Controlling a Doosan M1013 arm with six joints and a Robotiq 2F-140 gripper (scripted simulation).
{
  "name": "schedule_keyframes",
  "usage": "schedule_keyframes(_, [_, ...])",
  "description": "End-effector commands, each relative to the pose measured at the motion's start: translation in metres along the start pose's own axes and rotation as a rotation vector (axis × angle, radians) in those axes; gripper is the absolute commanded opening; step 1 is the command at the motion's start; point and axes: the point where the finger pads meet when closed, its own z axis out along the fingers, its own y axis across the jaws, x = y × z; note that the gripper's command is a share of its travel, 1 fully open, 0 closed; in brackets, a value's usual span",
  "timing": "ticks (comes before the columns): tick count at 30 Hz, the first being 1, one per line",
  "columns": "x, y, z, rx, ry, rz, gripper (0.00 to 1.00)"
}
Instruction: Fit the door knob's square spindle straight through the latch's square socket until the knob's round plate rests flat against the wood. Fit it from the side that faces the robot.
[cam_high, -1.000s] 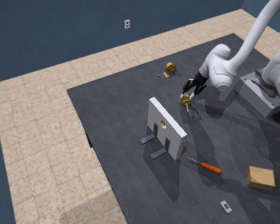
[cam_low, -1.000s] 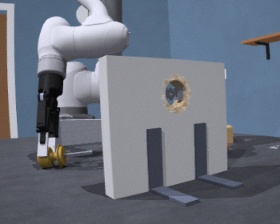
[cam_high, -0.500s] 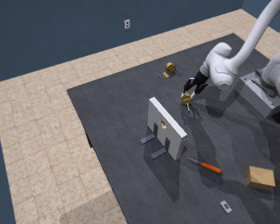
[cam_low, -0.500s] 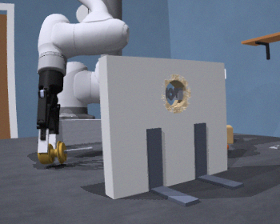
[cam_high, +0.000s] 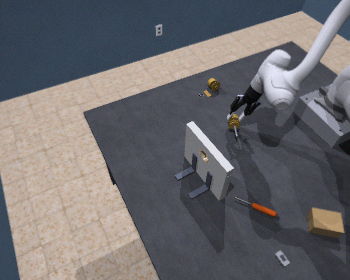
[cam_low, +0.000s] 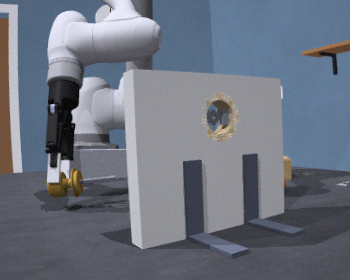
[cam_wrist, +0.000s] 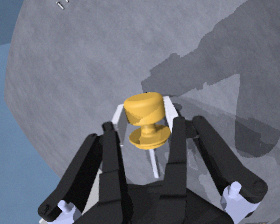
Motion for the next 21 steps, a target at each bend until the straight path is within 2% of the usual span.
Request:
schedule_keyframes(1, [0.001, -0.006, -0.005, 0.006, 0.001, -0.001, 0.42])
schedule_keyframes(21, [0.0, -0.017, -0.035, 0.006, 0.001, -0.001, 0.42])
